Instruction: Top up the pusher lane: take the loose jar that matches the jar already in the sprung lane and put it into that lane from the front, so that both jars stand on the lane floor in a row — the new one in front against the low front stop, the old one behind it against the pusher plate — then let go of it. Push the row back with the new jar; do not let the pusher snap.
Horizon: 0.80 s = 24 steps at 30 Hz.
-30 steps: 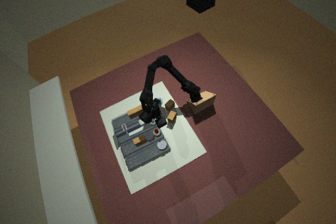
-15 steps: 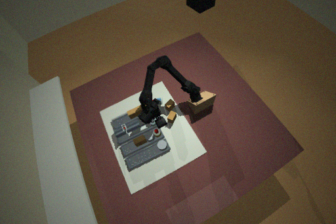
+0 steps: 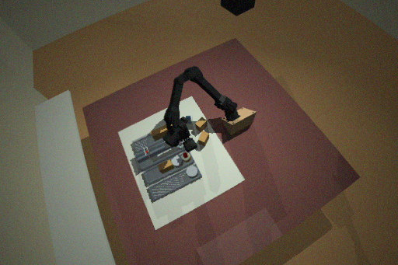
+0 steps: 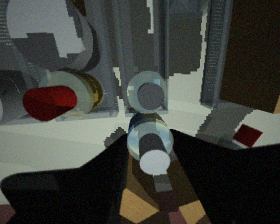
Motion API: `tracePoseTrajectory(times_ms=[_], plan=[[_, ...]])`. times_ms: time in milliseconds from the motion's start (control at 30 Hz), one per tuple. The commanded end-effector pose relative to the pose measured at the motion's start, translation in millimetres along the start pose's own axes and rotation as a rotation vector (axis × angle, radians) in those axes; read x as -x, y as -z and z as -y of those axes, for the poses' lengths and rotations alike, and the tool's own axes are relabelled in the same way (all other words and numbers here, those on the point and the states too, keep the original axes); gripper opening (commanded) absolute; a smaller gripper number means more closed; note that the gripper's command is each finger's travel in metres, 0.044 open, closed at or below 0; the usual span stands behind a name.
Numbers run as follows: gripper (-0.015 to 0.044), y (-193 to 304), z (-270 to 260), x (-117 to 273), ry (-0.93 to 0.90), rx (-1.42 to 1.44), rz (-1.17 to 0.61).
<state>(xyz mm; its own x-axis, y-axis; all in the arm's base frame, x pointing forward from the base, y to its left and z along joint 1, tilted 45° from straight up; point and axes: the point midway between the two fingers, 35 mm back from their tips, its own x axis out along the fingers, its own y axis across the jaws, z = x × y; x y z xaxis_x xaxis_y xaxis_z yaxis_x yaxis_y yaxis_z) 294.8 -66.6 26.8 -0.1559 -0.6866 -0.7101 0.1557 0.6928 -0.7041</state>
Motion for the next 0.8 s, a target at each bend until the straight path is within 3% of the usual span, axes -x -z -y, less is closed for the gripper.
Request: tracePoseTrajectory(times_ms=[0, 767], plan=[[0.0, -12.9, 2.9, 2.1, 0.002, -0.029, 0.032], [0.0, -21.0, 3.8, 2.9, 0.002, -0.03, 0.032]])
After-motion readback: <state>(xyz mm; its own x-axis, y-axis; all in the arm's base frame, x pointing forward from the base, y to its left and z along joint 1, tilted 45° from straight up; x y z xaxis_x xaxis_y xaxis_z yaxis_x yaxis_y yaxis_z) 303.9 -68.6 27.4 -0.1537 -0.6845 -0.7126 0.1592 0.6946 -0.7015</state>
